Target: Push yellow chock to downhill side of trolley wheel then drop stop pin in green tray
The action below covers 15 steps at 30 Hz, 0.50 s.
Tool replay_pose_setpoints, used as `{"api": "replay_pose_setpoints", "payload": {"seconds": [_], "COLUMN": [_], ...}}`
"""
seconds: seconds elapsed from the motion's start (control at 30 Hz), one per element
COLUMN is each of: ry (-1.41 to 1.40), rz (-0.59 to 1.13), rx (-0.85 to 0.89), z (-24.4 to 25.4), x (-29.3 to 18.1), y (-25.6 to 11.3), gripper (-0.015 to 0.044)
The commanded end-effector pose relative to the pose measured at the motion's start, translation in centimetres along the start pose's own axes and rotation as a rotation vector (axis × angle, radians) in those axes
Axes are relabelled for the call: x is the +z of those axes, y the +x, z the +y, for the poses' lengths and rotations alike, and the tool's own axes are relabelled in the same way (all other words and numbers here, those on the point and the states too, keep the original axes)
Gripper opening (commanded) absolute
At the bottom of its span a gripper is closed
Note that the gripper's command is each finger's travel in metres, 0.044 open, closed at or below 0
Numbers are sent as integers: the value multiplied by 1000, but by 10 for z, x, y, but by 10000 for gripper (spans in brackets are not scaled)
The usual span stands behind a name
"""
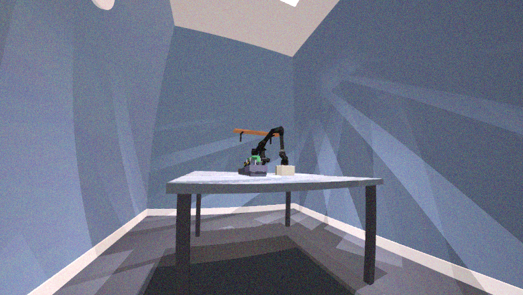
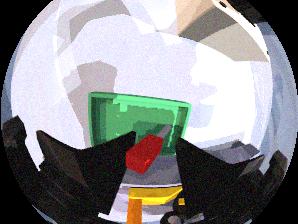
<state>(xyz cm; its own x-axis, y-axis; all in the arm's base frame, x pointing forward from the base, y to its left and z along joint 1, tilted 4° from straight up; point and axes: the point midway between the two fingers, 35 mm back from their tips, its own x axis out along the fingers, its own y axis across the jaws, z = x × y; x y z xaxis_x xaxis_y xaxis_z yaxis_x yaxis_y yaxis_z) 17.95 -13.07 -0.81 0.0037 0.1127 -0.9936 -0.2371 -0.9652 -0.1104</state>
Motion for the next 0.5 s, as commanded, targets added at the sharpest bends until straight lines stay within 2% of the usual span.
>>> {"api": "replay_pose_setpoints", "payload": {"seconds": [0.0,0.47], "ry": [-4,-4], "rz": [1,1], "rx": [1,2], "z": [3,10], "x": [0,-1], "y": [1,4], "gripper": [190,190]}}
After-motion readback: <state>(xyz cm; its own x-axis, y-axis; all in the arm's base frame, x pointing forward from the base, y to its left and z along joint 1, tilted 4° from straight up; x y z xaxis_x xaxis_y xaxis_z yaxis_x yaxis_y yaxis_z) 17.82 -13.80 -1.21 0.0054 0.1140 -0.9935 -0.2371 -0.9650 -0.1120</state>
